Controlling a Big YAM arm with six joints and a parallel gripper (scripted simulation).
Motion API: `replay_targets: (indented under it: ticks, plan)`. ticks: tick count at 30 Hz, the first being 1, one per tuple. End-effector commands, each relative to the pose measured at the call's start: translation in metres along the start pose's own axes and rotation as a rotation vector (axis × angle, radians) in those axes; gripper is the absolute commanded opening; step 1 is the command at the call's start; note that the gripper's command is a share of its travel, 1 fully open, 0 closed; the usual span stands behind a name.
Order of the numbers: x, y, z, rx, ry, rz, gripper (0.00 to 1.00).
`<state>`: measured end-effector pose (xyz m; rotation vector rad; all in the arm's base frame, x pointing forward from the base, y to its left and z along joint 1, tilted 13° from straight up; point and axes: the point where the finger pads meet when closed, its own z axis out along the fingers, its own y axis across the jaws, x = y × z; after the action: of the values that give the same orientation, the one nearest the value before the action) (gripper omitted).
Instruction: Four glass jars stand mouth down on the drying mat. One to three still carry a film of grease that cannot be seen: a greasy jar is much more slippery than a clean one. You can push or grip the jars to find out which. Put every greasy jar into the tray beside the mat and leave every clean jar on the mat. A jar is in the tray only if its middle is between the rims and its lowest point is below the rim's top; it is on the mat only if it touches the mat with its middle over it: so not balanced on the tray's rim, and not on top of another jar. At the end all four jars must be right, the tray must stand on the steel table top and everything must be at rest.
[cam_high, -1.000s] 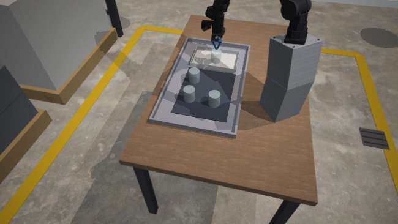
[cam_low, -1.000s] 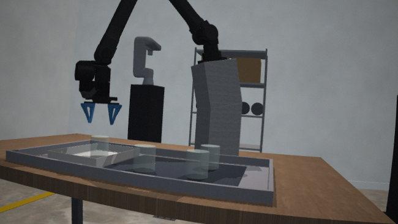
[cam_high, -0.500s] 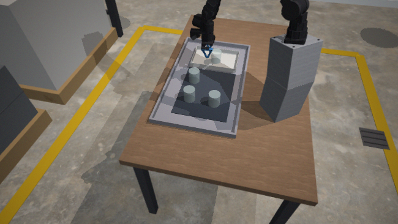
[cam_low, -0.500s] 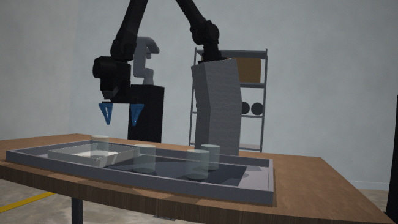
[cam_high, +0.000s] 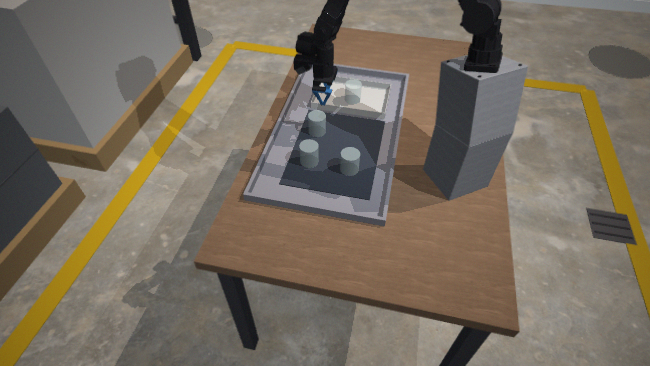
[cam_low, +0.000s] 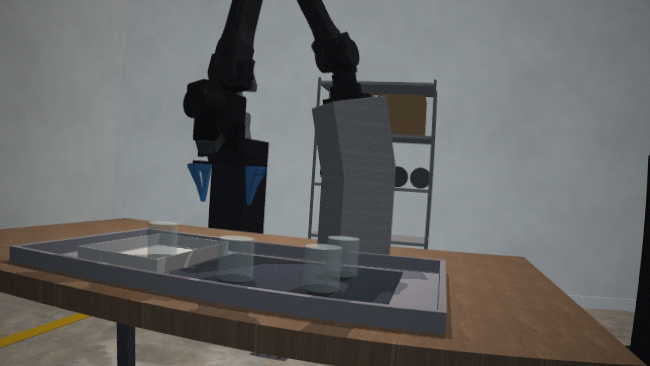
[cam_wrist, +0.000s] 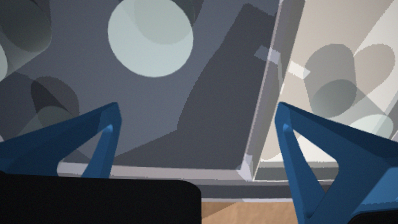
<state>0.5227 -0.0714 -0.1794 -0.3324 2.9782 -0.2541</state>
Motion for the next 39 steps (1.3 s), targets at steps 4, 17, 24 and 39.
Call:
replay_targets:
  ticks: [4,17,24,39]
  plan:
    - [-0.025,0.034,0.001,0.005,-0.014,0.042,1.00]
    - [-0.025,0.034,0.044,0.005,-0.014,0.042,1.00]
    - [-0.029,0.033,0.047,0.005,-0.014,0.042,1.00]
    - [-0.027,0.033,0.050,0.005,-0.014,0.042,1.00]
